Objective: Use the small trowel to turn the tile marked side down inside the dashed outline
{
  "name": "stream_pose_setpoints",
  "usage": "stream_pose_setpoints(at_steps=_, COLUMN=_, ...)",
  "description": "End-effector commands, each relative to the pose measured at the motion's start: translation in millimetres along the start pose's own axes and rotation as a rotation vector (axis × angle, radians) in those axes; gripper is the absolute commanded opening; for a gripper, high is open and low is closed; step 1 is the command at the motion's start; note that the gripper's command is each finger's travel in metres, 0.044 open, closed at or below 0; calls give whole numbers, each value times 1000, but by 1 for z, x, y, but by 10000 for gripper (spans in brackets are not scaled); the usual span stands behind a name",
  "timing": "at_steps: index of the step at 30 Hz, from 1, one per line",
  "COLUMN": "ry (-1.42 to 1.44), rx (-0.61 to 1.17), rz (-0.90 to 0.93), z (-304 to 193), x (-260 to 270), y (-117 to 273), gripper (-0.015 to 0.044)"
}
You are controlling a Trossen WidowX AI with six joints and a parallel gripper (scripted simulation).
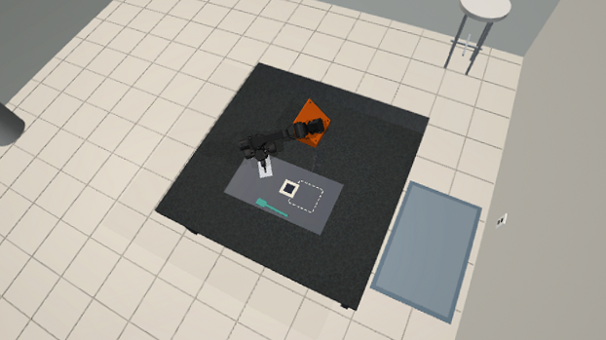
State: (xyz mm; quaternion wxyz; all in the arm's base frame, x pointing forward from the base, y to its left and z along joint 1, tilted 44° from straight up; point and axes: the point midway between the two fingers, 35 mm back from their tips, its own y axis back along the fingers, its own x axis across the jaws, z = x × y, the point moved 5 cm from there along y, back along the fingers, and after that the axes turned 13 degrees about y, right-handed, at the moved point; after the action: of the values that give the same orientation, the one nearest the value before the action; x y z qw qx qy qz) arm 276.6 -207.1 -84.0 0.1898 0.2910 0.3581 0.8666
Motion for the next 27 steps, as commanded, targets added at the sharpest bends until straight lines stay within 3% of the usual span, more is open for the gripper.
stream_pose_setpoints(at_steps=1, ry=5, rx=-3, rz=-2, z=0, x=0, y=0, gripper=270)
stream_pose_setpoints(at_steps=9, ry=7, rx=-3, rz=-2, z=0, x=0, y=3, gripper=270)
stream_pose_setpoints(at_steps=14, ry=27, rx=-2, rz=-1, z=0, x=3, y=46, gripper=270)
stream_pose_setpoints(at_steps=27, ry=13, rx=-2, rz=-1, z=0, x=2, y=38, gripper=270)
